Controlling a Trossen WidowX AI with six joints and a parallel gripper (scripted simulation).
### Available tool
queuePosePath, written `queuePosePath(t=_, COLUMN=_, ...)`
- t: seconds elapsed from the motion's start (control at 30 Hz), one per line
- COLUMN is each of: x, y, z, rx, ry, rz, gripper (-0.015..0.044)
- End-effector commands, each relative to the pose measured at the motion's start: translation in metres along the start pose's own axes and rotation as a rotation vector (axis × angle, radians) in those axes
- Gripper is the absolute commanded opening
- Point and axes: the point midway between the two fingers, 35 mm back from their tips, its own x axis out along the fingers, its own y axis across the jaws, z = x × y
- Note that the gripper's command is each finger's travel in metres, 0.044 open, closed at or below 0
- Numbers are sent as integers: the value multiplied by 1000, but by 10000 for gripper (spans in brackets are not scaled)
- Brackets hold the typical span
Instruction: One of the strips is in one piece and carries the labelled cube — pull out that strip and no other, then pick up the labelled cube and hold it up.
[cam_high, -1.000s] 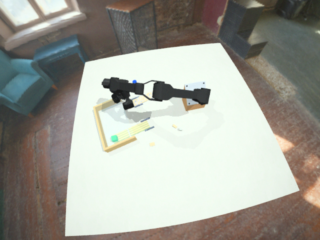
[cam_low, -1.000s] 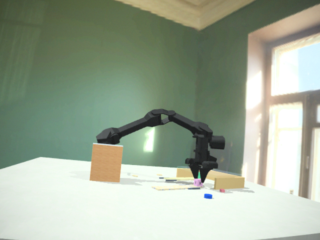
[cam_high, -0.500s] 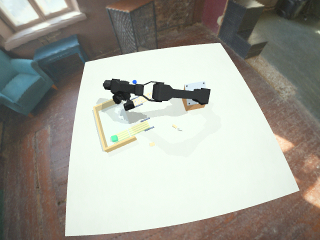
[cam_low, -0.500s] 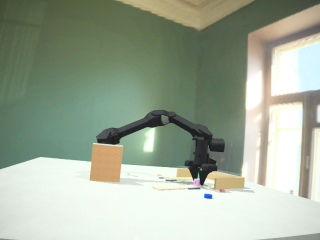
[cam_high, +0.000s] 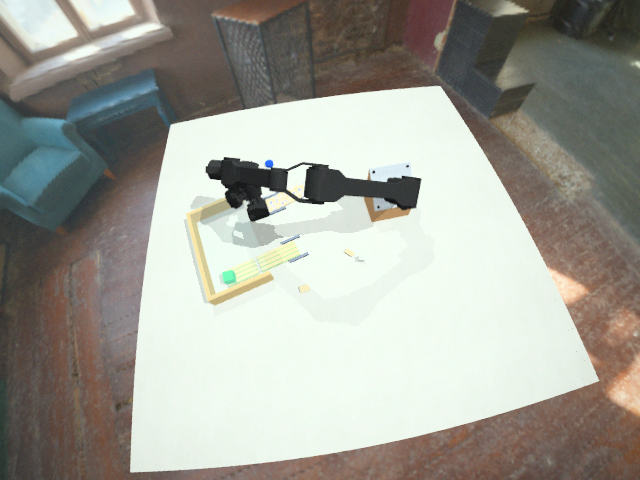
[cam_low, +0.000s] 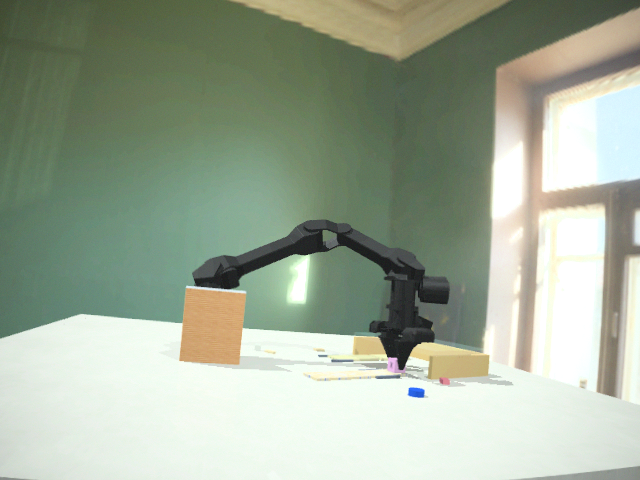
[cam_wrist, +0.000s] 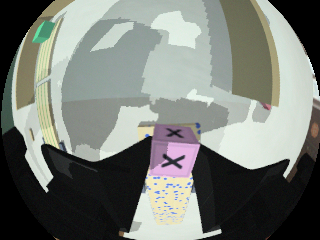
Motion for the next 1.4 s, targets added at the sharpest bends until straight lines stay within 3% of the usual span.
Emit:
queuePosePath(t=0.0, x=-4, y=1, z=-4, rx=0, ry=0, rz=0, gripper=0)
queuePosePath(t=0.57, x=-41, y=19, z=-54, rx=9, ry=5, rz=4, gripper=0)
queuePosePath(t=1.37, x=-44, y=42, z=-117, rx=12, ry=8, rz=5, gripper=0)
